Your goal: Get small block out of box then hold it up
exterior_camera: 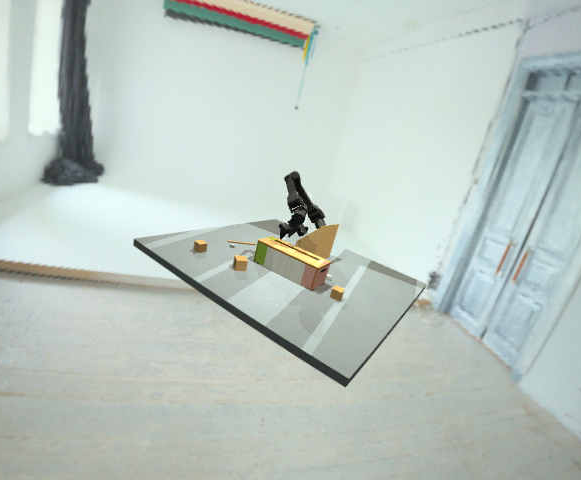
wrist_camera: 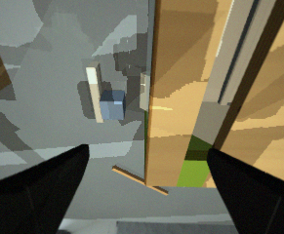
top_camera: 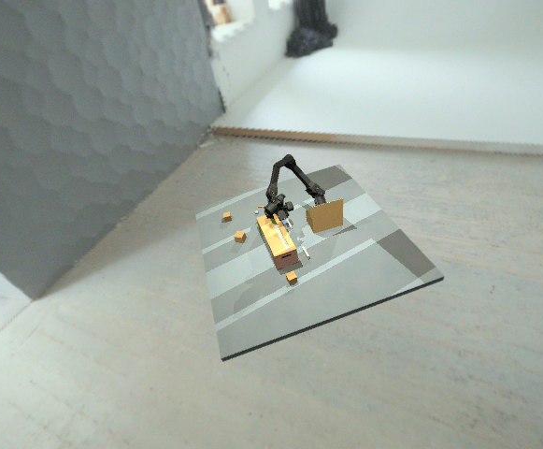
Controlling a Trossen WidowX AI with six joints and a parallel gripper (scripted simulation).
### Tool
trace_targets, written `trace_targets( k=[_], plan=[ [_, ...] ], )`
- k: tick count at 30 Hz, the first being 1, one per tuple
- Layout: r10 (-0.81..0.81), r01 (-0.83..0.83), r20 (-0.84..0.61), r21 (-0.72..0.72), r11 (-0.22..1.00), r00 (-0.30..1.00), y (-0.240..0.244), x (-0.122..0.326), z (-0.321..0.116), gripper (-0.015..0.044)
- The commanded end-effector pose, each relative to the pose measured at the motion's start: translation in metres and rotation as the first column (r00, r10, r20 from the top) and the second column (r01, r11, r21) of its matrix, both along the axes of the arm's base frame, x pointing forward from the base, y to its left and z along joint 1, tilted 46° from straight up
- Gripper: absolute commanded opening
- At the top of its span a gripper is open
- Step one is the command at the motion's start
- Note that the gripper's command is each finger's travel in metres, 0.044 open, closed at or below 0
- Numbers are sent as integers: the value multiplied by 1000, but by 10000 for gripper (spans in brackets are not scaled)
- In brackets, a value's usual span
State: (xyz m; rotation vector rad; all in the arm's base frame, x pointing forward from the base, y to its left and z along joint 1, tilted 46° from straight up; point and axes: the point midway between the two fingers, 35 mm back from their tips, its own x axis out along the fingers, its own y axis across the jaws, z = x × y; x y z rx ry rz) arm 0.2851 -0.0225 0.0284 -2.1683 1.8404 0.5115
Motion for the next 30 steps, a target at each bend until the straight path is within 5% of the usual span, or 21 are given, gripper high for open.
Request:
trace_targets(
  k=[1, 6, 10, 13, 20, 30],
  plan=[
    [-8, 8, 18, 6, 1000, 1000, -1, 0, 0, 374],
    [-270, 201, 449, 196, 960, 852, -7, -6, 8, 285],
    [-513, 288, 693, 425, 858, 506, -13, -11, 15, 285],
    [-651, 281, 740, 598, 751, 167, -17, -15, 20, 285],
    [-705, 44, 414, 877, 479, -576, -25, -22, 30, 285],
    [-425, -307, -158, 901, 308, -891, -30, -28, 39, 285]
  ],
)
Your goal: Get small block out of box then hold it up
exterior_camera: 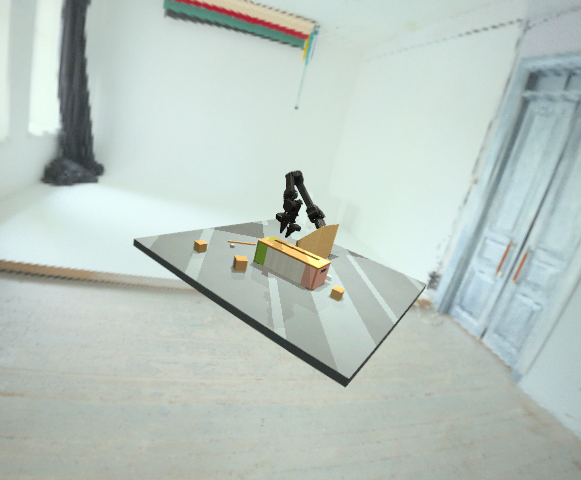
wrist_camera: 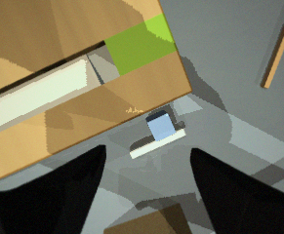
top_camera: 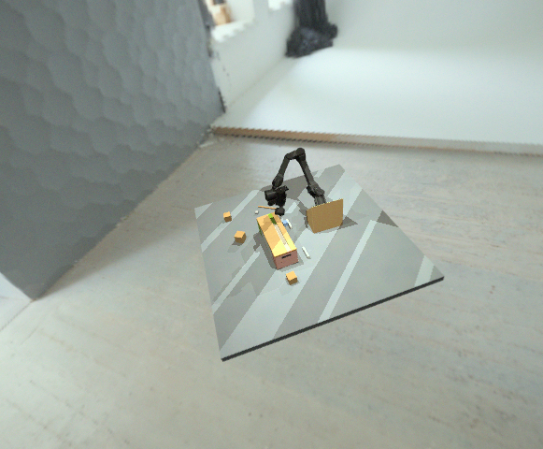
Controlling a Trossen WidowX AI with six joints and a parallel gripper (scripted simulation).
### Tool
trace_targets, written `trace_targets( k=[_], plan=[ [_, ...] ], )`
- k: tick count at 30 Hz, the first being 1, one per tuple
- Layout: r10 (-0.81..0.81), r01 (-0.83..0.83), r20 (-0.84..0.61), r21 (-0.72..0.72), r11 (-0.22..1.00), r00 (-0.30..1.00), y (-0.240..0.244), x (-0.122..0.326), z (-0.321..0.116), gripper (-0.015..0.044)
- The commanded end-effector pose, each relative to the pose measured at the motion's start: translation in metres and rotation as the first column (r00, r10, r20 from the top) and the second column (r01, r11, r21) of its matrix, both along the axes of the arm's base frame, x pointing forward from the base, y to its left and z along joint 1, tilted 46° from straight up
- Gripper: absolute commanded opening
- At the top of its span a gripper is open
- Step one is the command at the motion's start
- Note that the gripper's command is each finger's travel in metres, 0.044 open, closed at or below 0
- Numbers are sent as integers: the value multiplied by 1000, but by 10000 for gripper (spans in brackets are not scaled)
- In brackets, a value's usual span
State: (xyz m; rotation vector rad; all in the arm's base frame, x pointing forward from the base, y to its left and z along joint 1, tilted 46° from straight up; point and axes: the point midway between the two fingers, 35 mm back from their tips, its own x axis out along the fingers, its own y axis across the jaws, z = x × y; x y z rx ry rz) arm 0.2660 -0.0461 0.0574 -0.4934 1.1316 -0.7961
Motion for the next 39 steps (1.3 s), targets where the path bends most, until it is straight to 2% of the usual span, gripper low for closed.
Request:
trace_targets(
  k=[1, 5, 10, 16, 22, 25, 39],
  plan=[
    [-621, 351, 577, 518, 780, 530, -8, -10, 11, 285],
    [-752, 345, 590, 669, 659, 293, -9, -12, 14, 285],
    [-860, 268, 511, 830, 488, -16, -11, -14, 18, 285],
    [-889, 86, 287, 958, 275, -355, -14, -17, 23, 285],
    [-801, -156, -22, 984, 90, -598, -16, -19, 27, 285],
    [-741, -243, -137, 969, 37, -658, -16, -19, 29, 285],
    [-741, -243, -137, 969, 37, -658, -16, -19, 29, 285]
  ],
)
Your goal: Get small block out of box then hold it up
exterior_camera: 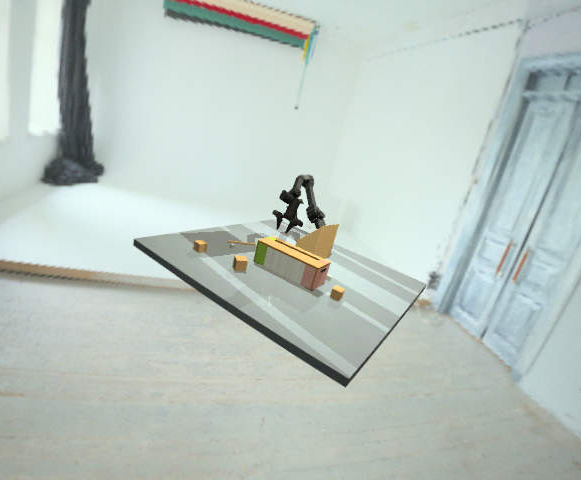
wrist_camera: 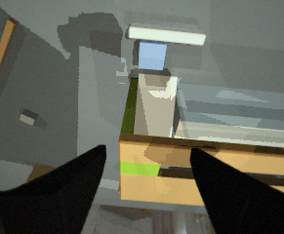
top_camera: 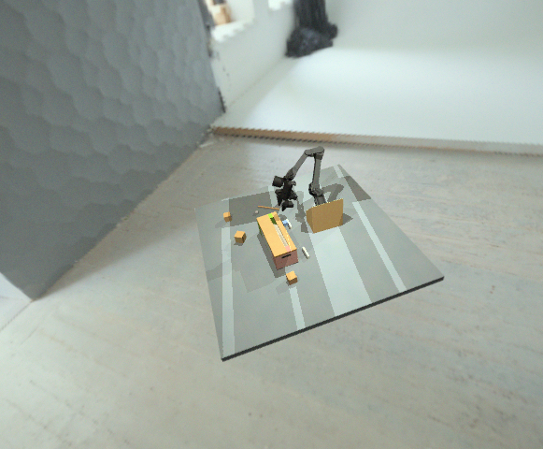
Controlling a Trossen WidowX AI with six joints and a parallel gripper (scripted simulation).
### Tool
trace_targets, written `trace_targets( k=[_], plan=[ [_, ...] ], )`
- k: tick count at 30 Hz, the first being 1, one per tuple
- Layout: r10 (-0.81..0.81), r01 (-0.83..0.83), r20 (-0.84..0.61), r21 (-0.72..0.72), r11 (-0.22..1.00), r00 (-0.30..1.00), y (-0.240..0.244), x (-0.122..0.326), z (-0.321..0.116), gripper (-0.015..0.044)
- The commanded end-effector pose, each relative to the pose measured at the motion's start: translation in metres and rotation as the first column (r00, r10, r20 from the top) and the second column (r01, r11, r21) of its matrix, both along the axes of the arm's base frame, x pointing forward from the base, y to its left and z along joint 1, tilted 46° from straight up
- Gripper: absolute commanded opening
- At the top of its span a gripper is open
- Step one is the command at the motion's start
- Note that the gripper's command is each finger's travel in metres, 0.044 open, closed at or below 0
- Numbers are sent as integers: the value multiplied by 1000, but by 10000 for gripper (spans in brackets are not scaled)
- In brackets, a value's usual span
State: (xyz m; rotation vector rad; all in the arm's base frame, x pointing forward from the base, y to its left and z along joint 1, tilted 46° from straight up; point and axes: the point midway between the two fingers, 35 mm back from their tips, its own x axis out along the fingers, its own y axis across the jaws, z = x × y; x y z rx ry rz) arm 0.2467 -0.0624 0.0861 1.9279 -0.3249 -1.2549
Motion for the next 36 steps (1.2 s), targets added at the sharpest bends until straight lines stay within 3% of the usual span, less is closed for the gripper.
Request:
trace_targets(
  k=[1, 6, 14, 36],
  plan=[
    [-31, 30, 40, 33, 999, 999, 0, 0, 0, 285],
    [-33, 32, 37, 36, 999, 999, -5, 2, -6, 285],
    [-32, 31, 39, 29, 999, 999, -68, 6, -63, 285],
    [-32, 31, 37, 30, 999, 999, -88, 11, -82, 285]
  ],
)
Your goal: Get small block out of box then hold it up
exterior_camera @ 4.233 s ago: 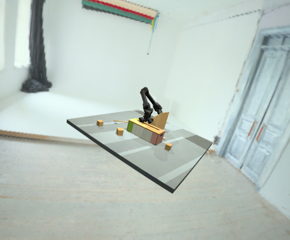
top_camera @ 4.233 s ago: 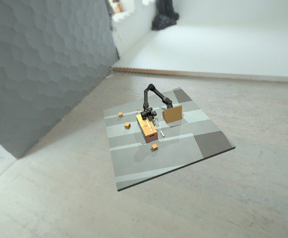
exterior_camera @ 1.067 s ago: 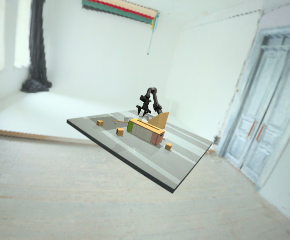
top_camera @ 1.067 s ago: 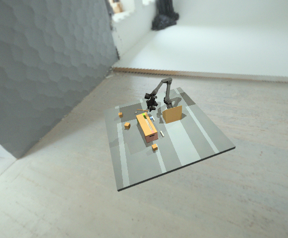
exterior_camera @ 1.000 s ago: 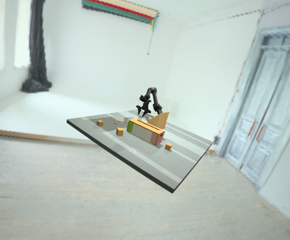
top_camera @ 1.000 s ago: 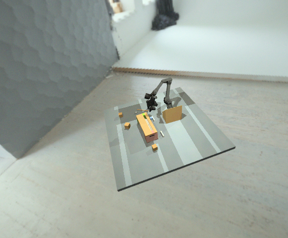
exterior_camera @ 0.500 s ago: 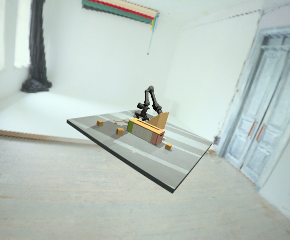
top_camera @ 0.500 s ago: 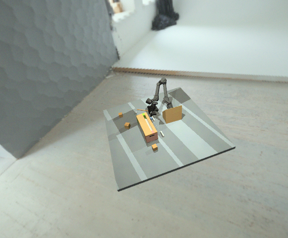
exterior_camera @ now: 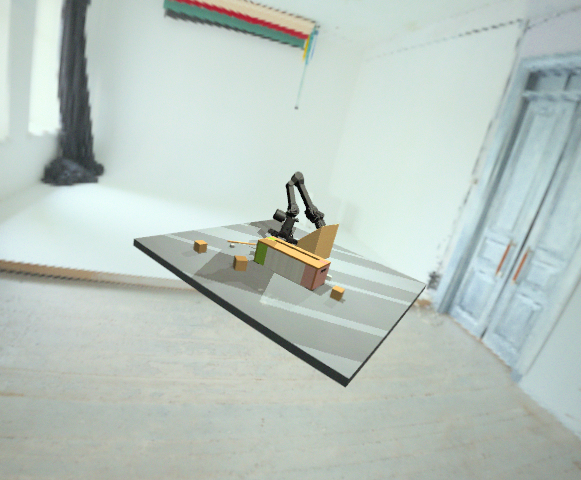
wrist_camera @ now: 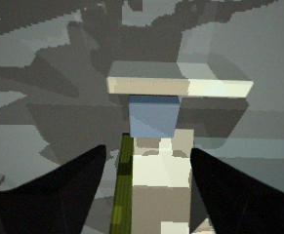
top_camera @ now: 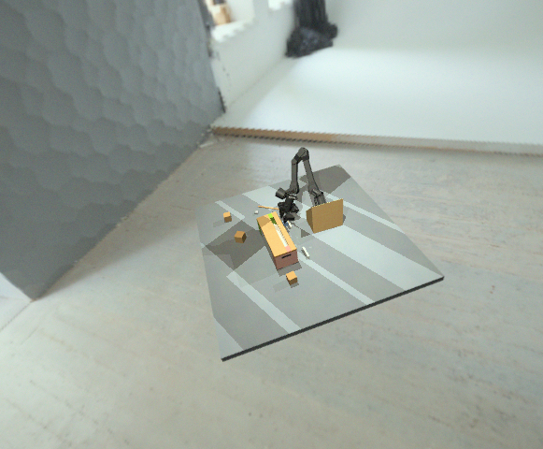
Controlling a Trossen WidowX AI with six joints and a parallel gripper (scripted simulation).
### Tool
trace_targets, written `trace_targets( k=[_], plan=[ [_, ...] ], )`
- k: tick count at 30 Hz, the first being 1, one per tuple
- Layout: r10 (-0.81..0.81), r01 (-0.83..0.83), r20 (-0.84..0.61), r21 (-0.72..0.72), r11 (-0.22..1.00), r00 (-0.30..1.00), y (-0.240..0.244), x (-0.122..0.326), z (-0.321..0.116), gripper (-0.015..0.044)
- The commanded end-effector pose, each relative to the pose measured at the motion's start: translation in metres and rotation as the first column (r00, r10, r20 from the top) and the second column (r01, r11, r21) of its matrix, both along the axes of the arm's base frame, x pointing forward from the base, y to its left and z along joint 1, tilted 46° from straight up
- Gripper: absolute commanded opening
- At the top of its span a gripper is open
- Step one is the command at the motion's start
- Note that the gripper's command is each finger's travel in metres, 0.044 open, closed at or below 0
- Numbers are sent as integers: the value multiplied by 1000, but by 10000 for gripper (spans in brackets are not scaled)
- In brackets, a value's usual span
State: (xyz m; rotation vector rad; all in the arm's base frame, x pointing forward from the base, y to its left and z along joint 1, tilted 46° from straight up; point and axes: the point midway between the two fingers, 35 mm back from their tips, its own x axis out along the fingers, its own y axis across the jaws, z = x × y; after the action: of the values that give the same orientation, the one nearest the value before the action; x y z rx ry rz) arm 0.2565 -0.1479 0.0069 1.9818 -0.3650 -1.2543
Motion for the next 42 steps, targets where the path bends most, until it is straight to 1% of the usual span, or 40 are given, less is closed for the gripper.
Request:
trace_targets(
  k=[1, 22, 30, 32, 34, 35, 42],
  plan=[
    [6, -6, -1, -1, 1000, 1000, -4, 1, -4, 285],
    [6, -6, -1, -5, 1000, 1000, -26, 1, -27, 285],
    [6, -6, -1, -5, 1000, 1000, -26, 1, -27, 75],
    [6, -6, -1, -5, 1000, 1000, -26, 1, -27, 62],
    [5, -5, 0, -5, 1000, 1000, -26, 1, -27, 9],
    [3, -3, 0, -5, 1000, 1000, -25, 1, -26, 0],
    [0, 0, 1, -2, 1000, 1000, -14, 2, -14, 0]
  ],
)
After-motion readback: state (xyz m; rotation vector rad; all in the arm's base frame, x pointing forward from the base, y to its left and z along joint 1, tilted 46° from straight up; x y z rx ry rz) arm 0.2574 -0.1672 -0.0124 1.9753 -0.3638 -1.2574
